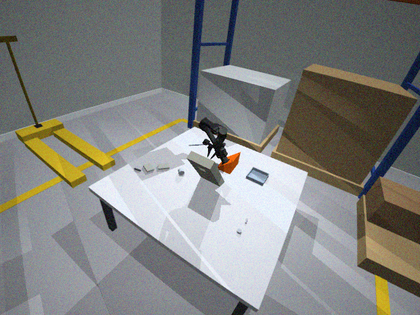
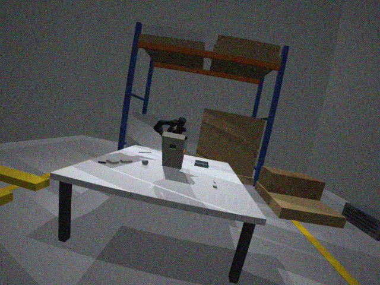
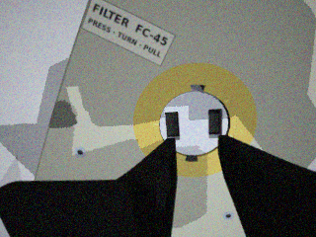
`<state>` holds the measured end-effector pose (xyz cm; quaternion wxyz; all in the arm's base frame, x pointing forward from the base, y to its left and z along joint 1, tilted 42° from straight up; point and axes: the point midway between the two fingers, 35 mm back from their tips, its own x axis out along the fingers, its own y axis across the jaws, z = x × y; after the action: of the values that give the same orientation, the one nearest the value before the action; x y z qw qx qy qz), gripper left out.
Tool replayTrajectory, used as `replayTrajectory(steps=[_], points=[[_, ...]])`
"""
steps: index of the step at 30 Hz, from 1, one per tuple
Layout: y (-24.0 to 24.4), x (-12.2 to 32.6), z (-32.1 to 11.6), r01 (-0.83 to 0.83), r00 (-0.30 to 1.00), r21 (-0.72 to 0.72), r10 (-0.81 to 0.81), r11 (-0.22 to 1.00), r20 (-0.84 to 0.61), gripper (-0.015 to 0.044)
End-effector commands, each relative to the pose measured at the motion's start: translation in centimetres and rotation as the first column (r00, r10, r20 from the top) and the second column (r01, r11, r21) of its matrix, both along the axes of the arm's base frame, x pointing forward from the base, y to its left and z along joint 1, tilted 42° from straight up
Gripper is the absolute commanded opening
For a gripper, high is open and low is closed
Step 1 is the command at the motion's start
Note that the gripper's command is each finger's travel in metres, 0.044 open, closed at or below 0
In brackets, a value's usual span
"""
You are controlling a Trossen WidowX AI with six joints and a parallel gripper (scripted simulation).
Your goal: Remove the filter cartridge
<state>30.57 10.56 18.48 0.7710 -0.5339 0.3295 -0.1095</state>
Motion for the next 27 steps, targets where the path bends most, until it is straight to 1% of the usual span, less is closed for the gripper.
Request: replayTrajectory(steps=[1,13,27], points=[[-0.3,0.4,-0.4,-0.004,1.0,-0.001,0.004,1.0,-0.006,0.0107],[-1.5,1.8,-0.8,-0.006,1.0,-0.007,0.006,1.0,0.003,0.0107],[-1.5,1.8,-1.0,-0.006,1.0,-0.008,0.006,1.0,0.004,0.0107]])
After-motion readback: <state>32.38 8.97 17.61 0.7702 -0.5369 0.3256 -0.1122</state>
